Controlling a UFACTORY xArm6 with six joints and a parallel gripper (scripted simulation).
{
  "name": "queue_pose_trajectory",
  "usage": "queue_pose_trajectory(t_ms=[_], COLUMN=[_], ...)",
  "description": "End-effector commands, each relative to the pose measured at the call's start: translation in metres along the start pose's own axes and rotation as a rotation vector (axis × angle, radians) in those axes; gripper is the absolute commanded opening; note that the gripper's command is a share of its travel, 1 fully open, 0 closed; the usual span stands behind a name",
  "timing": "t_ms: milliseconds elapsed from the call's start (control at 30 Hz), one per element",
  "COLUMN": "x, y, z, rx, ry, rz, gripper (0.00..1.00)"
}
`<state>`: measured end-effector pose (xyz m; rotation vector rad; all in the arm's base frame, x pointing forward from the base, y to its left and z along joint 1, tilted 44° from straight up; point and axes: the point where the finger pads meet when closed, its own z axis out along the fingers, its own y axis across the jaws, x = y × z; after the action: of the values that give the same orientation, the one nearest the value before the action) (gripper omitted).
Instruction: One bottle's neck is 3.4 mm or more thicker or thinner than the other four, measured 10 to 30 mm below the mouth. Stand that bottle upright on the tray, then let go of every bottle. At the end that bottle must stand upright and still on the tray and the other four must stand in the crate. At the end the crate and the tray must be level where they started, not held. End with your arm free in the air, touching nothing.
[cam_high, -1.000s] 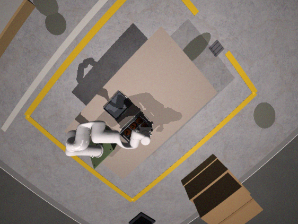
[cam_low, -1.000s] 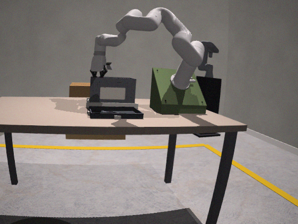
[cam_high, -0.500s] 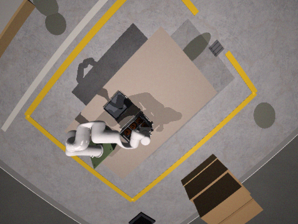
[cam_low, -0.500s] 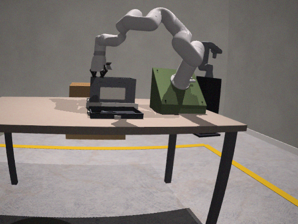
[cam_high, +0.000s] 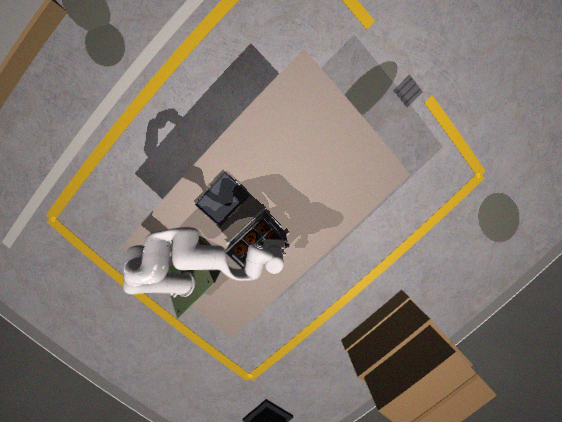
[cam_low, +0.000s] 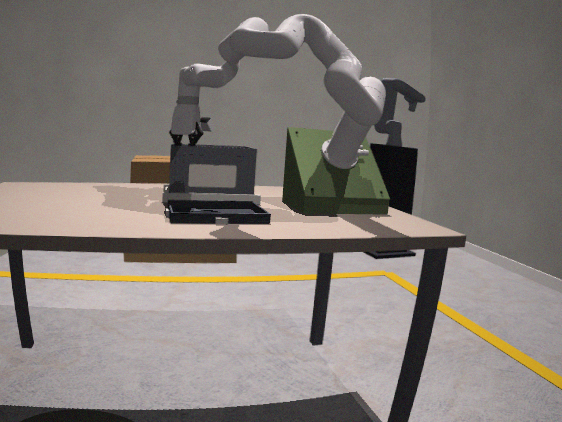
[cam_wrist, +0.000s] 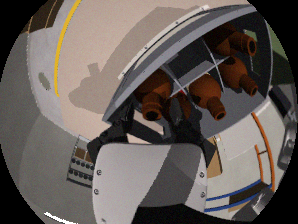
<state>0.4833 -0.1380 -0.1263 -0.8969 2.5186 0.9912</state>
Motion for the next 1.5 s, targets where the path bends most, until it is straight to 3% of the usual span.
queue_pose_trajectory(t_ms=[0, 500, 1000, 1467], x=[-0.001, -0.001, -0.001, -0.001], y=[-0.001, -0.001, -0.001, -0.001], z=[-0.002, -0.019, -0.067, -0.085], rx=[0.004, 0.004, 0.004, 0.004], ry=[-0.001, -0.001, -0.001, -0.001], rz=[-0.001, -0.001, -0.001, -0.001], gripper=[0.65, 0.65, 0.65, 0.65])
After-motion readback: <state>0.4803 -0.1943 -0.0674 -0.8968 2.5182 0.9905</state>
